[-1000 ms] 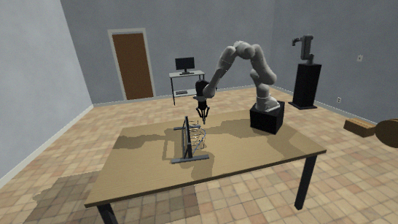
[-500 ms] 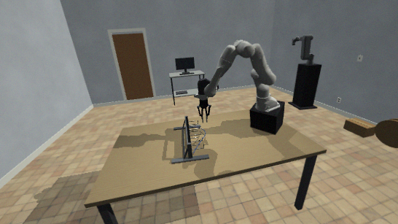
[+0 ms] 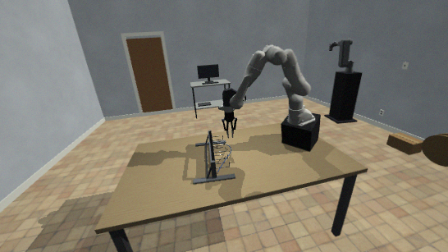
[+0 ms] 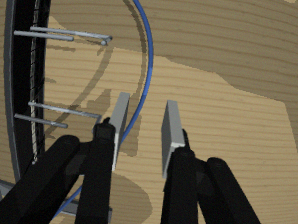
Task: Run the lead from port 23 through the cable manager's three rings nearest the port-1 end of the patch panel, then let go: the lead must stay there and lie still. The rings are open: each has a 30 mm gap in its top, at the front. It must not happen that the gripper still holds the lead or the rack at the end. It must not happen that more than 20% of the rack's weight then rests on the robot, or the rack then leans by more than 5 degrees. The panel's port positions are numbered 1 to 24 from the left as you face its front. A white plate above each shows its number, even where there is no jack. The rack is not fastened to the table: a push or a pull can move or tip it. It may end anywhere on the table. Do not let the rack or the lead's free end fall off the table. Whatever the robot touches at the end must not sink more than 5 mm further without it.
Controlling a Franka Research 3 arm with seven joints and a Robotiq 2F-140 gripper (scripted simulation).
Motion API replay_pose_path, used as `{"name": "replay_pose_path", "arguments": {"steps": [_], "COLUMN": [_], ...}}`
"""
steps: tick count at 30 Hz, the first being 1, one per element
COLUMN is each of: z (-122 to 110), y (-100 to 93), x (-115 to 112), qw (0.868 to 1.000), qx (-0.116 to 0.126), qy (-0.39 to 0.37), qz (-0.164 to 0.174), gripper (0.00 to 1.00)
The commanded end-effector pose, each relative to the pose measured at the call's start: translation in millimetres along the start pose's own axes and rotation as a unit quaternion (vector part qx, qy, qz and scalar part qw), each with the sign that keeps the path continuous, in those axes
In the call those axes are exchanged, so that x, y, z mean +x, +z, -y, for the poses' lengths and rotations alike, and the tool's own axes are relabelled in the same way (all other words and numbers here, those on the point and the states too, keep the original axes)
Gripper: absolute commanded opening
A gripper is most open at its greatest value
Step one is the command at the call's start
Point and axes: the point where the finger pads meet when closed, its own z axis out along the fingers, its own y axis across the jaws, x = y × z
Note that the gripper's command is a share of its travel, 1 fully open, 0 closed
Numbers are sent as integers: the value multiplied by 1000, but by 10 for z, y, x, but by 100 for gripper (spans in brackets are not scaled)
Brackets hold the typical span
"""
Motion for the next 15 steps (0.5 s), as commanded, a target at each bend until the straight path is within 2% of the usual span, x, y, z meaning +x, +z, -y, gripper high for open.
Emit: {"name": "replay_pose_path", "arguments": {"steps": [1, 15], "z": [2, 3], "y": [-8, 13], "x": [8, 8], "qw": [1000, 1000], "qx": [1, 1], "qy": [-9, -9], "qz": [-1, -1], "gripper": [20, 20]}}
